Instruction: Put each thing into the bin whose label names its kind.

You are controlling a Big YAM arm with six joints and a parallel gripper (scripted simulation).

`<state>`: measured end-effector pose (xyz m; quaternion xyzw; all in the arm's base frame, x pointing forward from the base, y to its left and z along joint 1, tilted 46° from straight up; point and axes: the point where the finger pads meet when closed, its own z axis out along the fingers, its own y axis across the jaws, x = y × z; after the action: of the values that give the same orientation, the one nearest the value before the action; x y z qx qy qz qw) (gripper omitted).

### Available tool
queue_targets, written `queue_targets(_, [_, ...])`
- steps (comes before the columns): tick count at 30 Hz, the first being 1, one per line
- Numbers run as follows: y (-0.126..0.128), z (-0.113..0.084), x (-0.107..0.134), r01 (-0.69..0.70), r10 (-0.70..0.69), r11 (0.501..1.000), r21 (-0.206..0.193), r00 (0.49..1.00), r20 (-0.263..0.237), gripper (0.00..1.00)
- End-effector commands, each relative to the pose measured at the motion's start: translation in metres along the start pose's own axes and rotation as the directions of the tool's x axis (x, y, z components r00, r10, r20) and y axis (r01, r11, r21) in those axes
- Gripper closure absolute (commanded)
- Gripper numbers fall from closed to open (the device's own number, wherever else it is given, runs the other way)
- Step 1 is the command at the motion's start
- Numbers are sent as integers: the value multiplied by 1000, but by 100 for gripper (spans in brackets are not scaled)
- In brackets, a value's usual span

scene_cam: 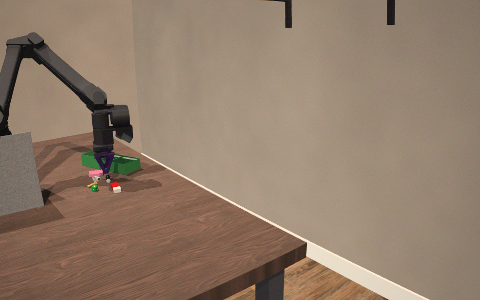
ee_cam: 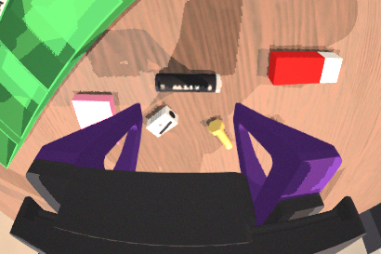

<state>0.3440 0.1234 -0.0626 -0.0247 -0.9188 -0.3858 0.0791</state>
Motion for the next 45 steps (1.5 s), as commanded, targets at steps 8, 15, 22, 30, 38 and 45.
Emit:
queue_targets(8, [1, 29, -8, -12, 12, 1000, -2, 1000, 19, 35])
queue_targets(15, [3, 33, -16, -5, 5, 1000, -2, 1000, 29, 35])
queue_targets(22, [5, 33, -15, -2, 2, 1000, -5, 999, 40, 35])
queue_targets(30, [3, 29, -15, -3, 4, 1000, -4, 999, 42, 54])
queue_targets(38, [3, 29, -15, -3, 3, 1000, -4, 999, 42, 54])
queue_targets(45, [3, 29, -15, -3, 3, 1000, -4, 999, 42, 54])
